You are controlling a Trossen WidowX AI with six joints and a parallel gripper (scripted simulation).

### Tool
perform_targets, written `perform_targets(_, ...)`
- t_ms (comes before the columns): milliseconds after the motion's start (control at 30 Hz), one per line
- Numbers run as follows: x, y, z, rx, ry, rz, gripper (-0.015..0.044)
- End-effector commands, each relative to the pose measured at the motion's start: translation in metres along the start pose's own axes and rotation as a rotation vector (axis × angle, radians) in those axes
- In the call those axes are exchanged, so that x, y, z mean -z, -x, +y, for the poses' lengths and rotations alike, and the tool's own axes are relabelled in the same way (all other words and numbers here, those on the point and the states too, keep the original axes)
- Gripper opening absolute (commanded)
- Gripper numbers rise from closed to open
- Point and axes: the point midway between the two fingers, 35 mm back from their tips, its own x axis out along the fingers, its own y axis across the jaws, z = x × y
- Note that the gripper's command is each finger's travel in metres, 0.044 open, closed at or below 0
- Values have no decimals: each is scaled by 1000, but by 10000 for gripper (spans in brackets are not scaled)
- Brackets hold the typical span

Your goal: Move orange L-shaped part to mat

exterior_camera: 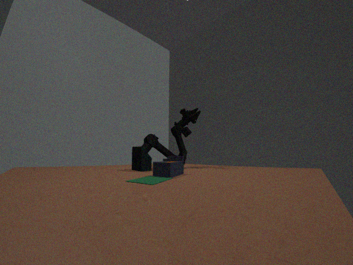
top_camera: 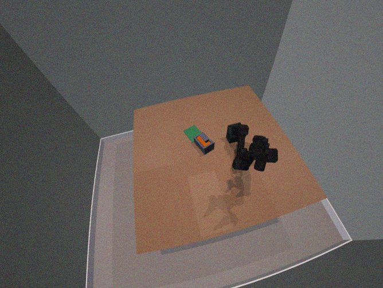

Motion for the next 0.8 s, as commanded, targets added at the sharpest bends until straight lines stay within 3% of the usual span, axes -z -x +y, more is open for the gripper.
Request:
perform_targets(0,-3,0,2,-3,-28,-5,374)
perform_targets(267,-75,-2,27,-54,-609,-97,180)
perform_targets(500,-197,-15,-12,-81,-1563,-377,180)
perform_targets(767,-267,-19,-127,-144,-2330,-879,180)
